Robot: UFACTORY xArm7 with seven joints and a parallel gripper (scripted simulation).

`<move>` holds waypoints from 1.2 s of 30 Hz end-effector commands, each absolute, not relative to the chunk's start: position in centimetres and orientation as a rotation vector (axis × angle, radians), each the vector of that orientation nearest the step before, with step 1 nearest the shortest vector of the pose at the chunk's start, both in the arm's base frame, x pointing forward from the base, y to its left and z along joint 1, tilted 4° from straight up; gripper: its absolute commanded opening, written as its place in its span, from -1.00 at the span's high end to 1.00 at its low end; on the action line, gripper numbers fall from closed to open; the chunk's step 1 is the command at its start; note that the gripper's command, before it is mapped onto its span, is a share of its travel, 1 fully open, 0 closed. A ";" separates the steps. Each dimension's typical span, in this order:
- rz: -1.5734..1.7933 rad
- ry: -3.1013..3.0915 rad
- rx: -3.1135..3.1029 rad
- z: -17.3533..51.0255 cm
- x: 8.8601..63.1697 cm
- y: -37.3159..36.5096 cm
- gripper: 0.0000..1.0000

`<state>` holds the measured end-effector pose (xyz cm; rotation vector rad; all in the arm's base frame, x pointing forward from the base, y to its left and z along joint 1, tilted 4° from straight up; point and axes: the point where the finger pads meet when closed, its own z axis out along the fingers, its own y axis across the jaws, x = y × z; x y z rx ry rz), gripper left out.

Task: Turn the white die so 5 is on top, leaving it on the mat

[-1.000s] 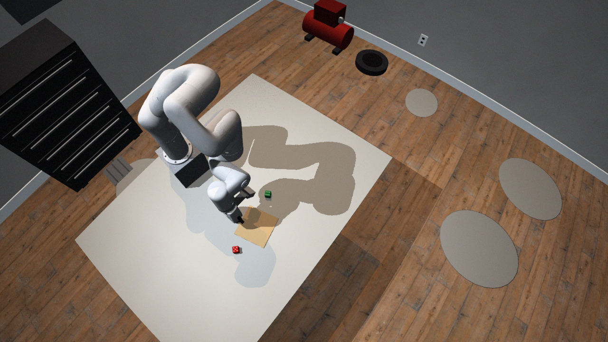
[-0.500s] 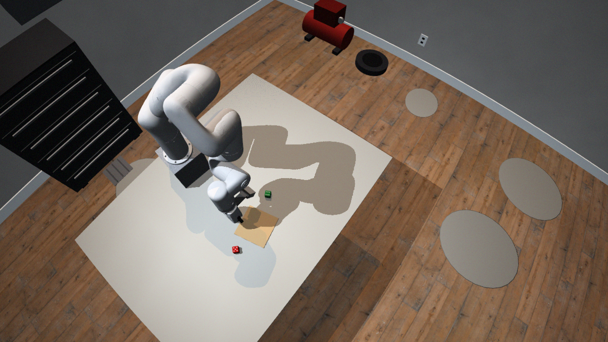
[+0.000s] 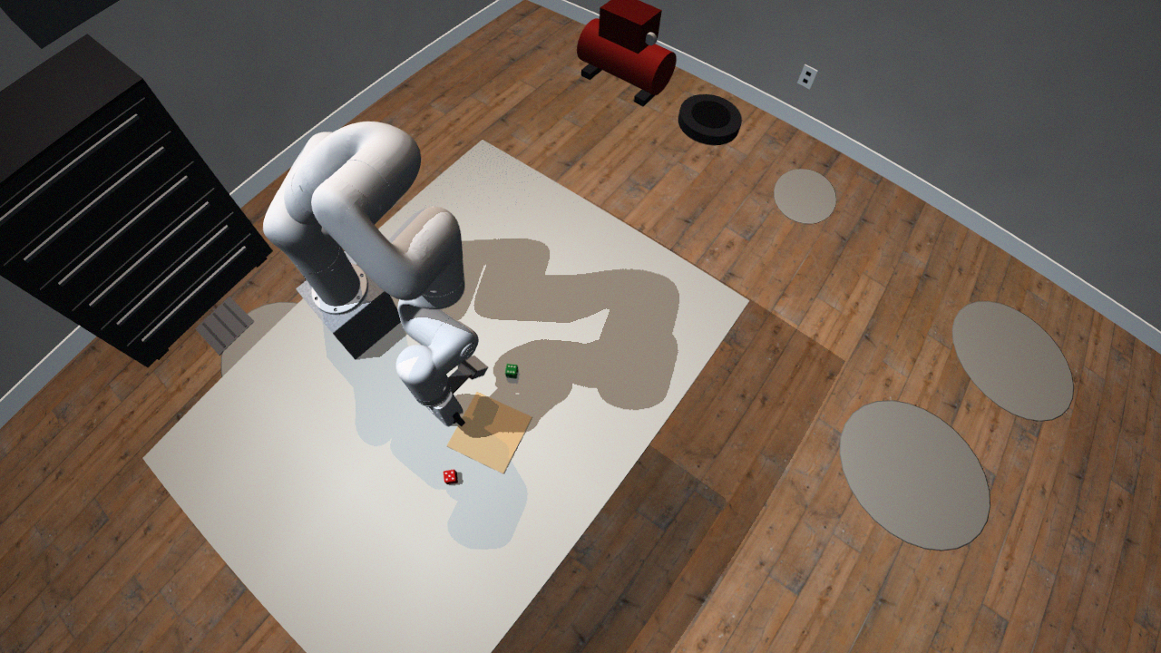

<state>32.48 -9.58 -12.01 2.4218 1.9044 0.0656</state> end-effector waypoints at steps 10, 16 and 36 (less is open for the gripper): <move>0.068 1.903 2.421 -11.6 32.5 -9.6 0.58; 0.068 1.903 2.421 -10.7 32.5 -9.6 0.58; 0.068 1.903 2.421 -3.5 32.0 -9.4 0.58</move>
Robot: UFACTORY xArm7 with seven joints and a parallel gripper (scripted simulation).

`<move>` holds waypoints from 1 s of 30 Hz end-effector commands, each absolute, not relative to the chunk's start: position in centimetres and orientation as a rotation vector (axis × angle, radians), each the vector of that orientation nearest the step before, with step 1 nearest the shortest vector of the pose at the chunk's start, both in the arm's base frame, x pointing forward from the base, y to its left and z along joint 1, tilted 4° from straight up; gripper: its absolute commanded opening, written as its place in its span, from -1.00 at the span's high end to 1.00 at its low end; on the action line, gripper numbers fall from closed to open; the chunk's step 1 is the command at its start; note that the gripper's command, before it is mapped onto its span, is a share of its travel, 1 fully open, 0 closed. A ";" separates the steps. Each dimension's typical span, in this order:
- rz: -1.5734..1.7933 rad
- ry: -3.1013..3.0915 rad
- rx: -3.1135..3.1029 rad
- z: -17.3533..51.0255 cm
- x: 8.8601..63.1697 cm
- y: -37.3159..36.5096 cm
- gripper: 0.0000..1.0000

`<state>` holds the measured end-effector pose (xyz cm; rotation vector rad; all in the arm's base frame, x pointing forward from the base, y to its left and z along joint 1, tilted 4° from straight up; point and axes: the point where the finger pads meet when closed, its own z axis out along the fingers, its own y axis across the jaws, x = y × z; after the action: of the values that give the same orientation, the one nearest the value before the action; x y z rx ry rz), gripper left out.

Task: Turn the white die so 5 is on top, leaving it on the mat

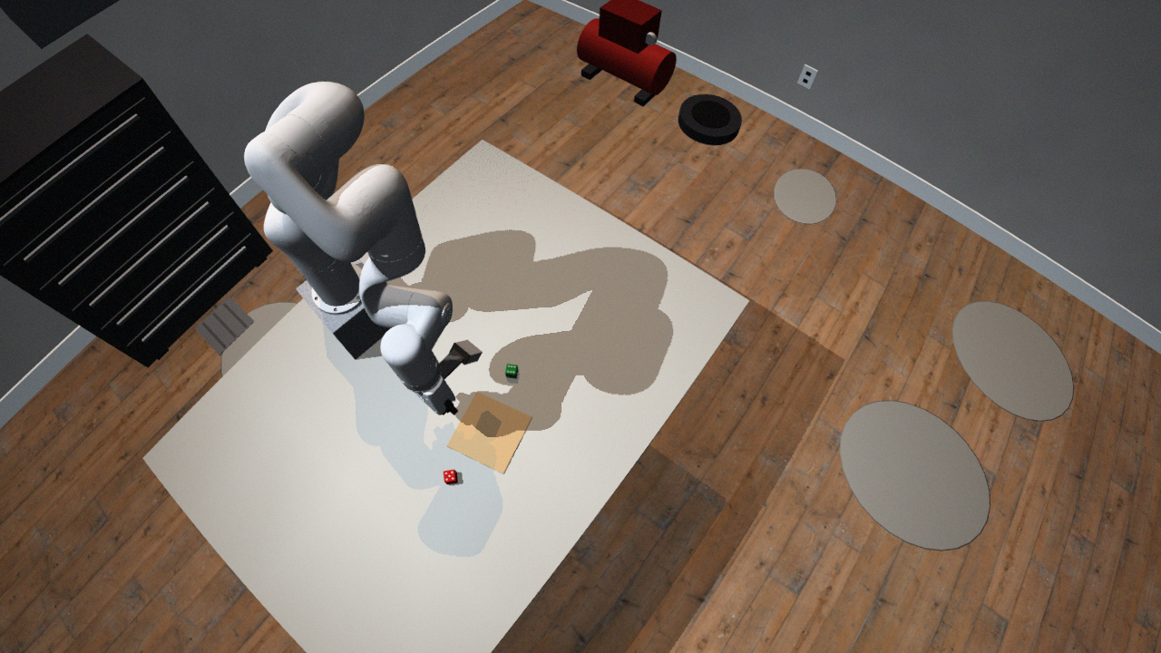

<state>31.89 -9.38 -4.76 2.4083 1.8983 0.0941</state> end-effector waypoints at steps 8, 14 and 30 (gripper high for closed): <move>0.068 1.903 2.421 -2.1 31.9 -9.4 0.58; 0.068 1.903 2.421 -2.0 31.8 -9.4 0.58; 0.070 1.684 2.586 -2.1 33.6 -9.5 0.58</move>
<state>32.89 -9.40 -2.03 2.5218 1.7722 0.0785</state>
